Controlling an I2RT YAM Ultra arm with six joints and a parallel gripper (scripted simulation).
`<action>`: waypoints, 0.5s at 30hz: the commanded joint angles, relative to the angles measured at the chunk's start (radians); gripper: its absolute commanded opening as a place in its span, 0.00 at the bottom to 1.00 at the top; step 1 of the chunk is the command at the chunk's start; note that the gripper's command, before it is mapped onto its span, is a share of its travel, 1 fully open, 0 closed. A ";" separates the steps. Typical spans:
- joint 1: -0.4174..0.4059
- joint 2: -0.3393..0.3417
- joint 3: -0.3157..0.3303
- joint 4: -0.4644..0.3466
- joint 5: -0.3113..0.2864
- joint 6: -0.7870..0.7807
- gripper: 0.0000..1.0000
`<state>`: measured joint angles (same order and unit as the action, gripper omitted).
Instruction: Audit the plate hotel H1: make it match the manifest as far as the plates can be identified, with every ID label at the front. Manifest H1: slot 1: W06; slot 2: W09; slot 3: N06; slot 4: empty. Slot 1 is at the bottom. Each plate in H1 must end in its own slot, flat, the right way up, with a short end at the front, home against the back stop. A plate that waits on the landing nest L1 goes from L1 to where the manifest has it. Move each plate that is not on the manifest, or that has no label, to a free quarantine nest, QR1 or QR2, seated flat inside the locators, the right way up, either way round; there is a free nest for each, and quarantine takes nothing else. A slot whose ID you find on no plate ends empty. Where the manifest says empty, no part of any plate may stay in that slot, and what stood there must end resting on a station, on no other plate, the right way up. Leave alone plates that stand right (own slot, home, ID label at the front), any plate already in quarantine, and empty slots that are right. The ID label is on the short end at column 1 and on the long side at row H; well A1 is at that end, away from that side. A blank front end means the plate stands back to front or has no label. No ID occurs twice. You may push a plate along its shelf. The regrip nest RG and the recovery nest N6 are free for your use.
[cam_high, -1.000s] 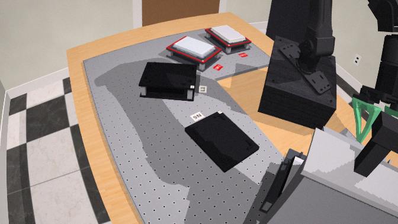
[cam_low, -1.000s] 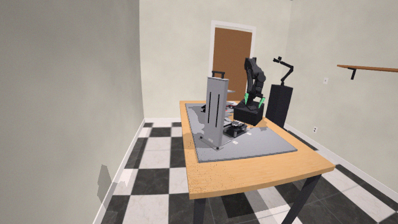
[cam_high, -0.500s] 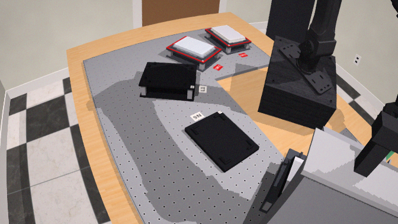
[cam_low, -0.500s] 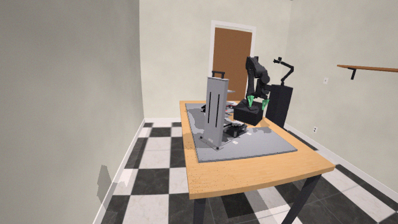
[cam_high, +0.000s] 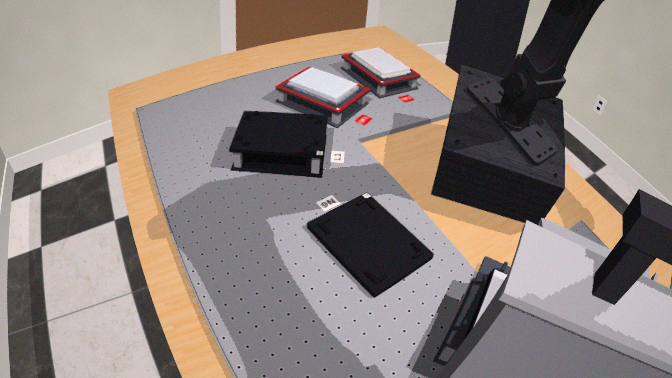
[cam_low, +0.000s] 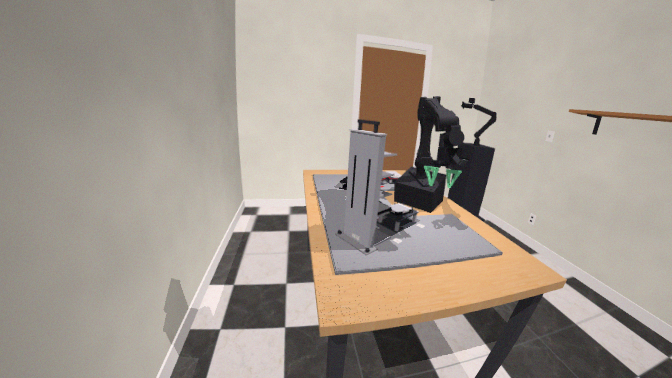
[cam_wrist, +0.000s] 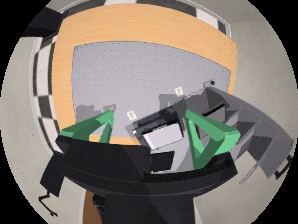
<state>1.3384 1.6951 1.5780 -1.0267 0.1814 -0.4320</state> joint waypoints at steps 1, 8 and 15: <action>-0.013 0.030 0.079 -0.101 -0.029 -0.094 1.00; -0.021 0.110 0.202 -0.225 -0.047 -0.231 1.00; -0.016 0.172 0.296 -0.317 -0.053 -0.326 1.00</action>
<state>1.3239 1.8439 1.8095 -1.2682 0.1463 -0.6834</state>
